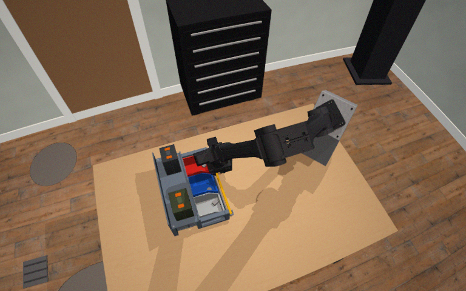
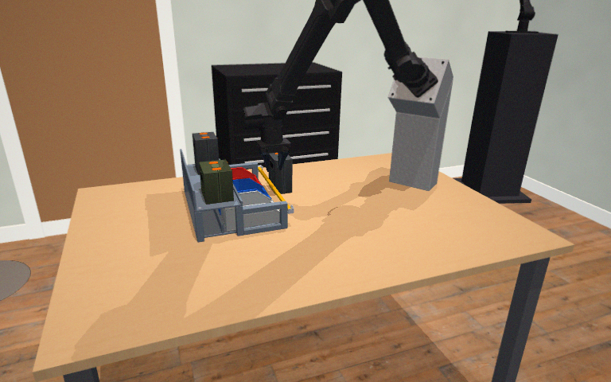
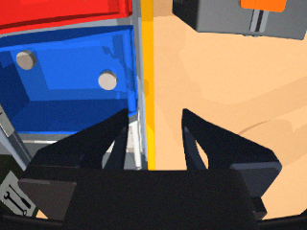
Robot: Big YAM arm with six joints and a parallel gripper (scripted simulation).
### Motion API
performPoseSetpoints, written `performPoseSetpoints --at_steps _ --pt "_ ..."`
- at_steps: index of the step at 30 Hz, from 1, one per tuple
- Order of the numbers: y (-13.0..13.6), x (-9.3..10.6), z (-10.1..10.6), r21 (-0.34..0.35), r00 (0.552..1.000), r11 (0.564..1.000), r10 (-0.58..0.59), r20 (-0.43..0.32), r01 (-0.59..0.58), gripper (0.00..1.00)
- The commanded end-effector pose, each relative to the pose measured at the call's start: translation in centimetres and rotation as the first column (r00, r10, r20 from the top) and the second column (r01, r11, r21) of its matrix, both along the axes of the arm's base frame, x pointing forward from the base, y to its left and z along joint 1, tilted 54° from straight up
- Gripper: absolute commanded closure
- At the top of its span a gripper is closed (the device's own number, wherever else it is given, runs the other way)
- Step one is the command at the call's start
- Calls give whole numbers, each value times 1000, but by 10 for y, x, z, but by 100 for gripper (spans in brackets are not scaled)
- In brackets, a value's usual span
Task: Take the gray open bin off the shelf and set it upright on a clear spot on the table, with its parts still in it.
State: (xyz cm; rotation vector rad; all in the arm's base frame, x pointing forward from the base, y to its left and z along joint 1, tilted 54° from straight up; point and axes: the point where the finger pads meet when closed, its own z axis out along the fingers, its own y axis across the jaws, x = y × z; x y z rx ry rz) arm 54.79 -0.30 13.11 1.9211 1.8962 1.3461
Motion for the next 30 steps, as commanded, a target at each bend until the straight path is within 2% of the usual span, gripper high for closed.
performPoseSetpoints --at_steps 1,4,5,7,8,16,21,22,23,24,29,30 --pt "7 13 4 -1 1000 1000 6 23 -6 57" --pt "8 13 4 -1 1000 1000 6 23 -6 57" --pt "2 14 22 -11 998 1000 -1 62 2 57" --pt "10 16 2 -1 1000 1000 6 23 -6 57" --pt "10 17 0 -1 1000 1000 6 22 -6 57" --pt "16 24 -8 0 1000 1000 6 21 -6 57" --pt "18 27 -6 -1 1000 1000 6 29 -6 57" --pt "10 28 0 -5 999 1000 -7 43 8 57" --pt "15 29 -11 -1 1000 1000 -2 22 2 57" --pt "20 30 -13 0 1000 1000 6 21 -6 57" --pt "23 33 -16 0 1000 1000 7 21 -7 57" --pt "24 33 -12 -2 1000 1000 7 30 -7 57"
